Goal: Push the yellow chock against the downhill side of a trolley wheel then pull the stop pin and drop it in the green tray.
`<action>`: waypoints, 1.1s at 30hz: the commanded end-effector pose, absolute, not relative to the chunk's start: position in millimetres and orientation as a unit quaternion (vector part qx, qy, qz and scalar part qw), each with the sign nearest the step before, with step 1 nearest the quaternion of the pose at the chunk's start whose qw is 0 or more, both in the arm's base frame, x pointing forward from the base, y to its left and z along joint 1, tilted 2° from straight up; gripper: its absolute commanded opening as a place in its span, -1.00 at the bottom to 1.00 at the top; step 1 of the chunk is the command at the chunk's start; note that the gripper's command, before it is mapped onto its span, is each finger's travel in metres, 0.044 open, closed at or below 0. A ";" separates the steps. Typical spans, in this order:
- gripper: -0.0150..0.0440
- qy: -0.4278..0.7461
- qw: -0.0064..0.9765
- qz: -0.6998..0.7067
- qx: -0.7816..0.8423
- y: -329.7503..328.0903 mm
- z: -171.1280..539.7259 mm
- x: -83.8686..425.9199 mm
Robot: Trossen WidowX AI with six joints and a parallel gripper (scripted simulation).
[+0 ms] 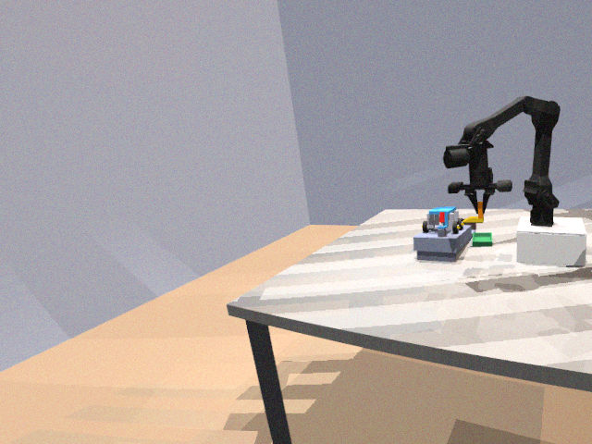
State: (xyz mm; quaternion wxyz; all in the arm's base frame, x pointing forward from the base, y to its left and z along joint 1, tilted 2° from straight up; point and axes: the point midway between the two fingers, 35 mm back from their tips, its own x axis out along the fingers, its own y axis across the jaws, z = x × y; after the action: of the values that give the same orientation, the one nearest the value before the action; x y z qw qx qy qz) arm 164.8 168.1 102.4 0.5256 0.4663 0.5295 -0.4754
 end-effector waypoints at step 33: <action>-0.49 0.704 0.696 -0.104 0.099 168.1 103.6 165.6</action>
State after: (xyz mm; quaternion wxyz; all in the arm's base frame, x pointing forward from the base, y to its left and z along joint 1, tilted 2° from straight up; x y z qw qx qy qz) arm 165.7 167.9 103.2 0.6897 0.1361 0.6971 -0.1409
